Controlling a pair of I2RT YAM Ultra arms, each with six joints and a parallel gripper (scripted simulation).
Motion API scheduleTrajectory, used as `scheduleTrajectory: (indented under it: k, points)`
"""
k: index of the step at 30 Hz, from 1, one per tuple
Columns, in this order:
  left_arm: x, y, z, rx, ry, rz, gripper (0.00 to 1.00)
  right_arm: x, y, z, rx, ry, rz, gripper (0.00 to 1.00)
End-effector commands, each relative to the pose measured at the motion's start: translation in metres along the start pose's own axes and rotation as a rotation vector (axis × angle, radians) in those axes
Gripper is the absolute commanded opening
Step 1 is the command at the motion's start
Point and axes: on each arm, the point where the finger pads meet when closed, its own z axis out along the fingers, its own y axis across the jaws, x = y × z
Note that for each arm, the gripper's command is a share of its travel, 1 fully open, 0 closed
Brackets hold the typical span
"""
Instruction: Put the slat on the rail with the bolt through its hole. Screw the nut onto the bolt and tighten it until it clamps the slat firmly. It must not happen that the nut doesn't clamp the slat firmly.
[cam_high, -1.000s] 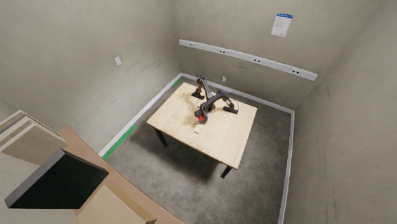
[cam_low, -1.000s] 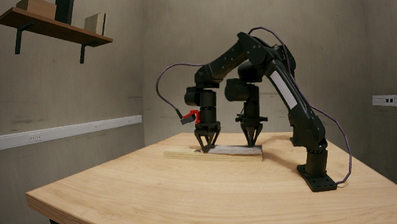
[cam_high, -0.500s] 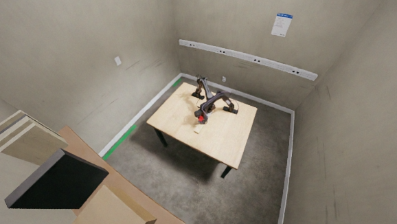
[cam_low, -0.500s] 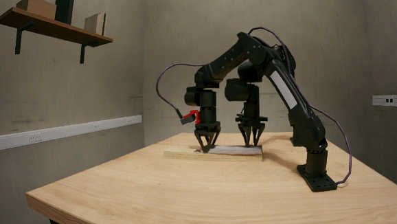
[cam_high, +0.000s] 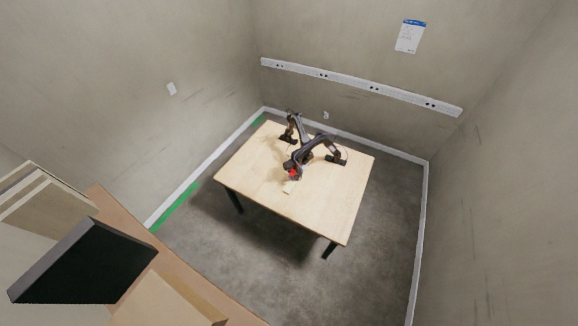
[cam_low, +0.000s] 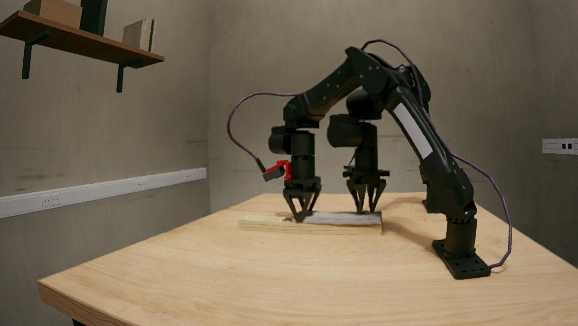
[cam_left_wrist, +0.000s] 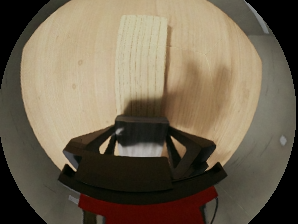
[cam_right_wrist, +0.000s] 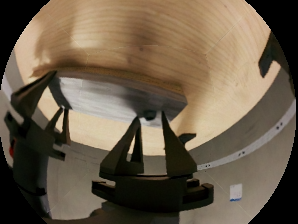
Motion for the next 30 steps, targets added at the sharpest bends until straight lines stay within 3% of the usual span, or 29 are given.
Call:
scheduleTrajectory:
  k: [1, 4, 9, 11, 12, 26, 28, 30]
  points:
    - [-0.002, -0.0012, -0.0047, 0.007, -0.012, 0.0, 0.72, 0.0005, 0.0018, -0.0039, -0.011, 0.002, -0.179, 0.34]
    - [-0.002, -0.0012, -0.0047, 0.007, -0.012, 0.0, 0.72, 0.0004, 0.0018, -0.0044, -0.011, 0.001, -0.394, 0.34]
    - [-0.002, -0.0012, -0.0047, 0.007, -0.012, 0.0, 0.72, 0.0002, 0.0018, -0.0051, -0.011, -0.001, -0.631, 0.34]
    - [-0.002, -0.0012, -0.0047, 0.007, -0.012, 0.0, 0.72, 0.0002, 0.0018, -0.0051, -0.011, -0.001, -0.631, 0.34]
    - [-0.002, -0.0012, -0.0047, 0.007, -0.012, 0.0, 0.72, 0.0002, 0.0018, -0.0052, -0.011, -0.002, -0.75, 0.34]
    - [-0.002, -0.0012, -0.0047, 0.007, -0.012, 0.0, 0.72, -0.0002, 0.0018, -0.0066, -0.01, -0.006, -1.414, 0.34]
    - [-0.002, -0.0012, -0.0047, 0.007, -0.012, 0.0, 0.72, -0.0002, 0.0018, -0.0066, -0.01, -0.006, -1.414, 0.34]
    - [-0.002, -0.0012, -0.0047, 0.007, -0.012, 0.0, 0.72, -0.0002, 0.0018, -0.0068, -0.009, -0.007, -1.578, 0.34]
